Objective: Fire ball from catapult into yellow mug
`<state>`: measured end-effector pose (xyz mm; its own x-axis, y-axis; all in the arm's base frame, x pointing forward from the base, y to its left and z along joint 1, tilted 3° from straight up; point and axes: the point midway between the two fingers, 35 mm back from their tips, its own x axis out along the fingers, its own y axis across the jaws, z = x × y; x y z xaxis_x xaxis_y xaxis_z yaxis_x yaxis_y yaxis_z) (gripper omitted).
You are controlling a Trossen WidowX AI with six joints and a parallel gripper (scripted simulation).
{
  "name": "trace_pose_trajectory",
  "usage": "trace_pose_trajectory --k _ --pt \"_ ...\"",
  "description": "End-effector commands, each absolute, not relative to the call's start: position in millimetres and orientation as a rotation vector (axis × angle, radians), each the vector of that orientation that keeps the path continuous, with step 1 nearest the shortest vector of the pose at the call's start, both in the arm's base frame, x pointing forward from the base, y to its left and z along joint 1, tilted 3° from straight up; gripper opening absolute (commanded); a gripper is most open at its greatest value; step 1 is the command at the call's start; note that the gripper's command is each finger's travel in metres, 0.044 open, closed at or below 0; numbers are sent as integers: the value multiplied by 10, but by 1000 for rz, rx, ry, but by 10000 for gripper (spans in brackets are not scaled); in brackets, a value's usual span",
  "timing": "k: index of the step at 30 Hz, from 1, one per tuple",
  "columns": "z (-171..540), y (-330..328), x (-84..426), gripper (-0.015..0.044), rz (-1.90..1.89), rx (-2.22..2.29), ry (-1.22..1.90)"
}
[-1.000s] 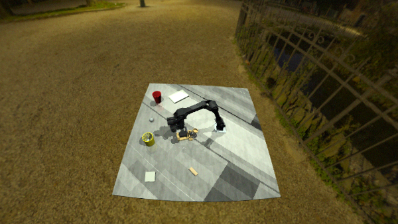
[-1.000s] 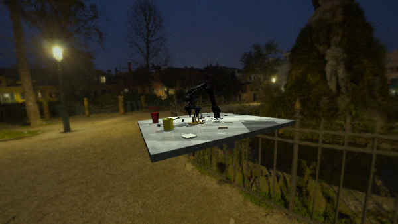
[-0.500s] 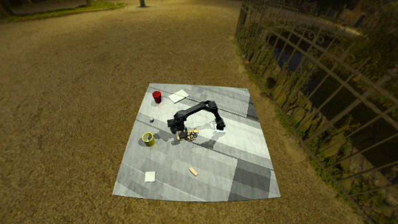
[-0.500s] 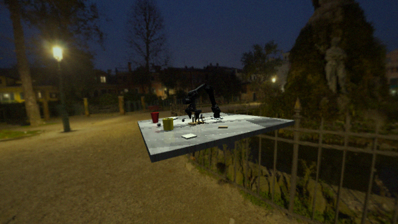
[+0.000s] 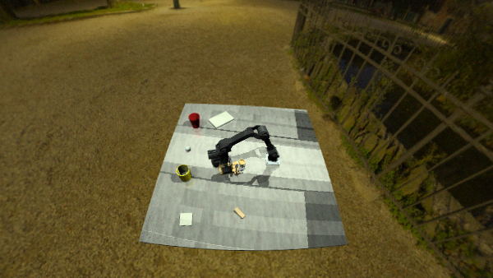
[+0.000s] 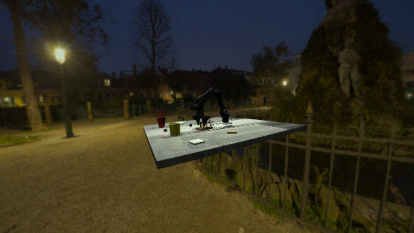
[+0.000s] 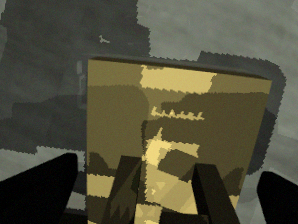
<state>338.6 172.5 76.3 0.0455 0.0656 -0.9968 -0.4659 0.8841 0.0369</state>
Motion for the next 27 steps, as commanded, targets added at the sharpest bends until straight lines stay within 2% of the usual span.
trace_pose_trajectory --k 1,7,13,17,27 --pt "769 1726 3388 309 418 -334 1476" --pt "769 1726 3388 151 418 -334 1476" --pt "769 1726 3388 111 418 -334 1476" --pt "1151 1702 3377 6 416 -335 1476" --pt "1198 1695 3383 0 413 -333 1478"
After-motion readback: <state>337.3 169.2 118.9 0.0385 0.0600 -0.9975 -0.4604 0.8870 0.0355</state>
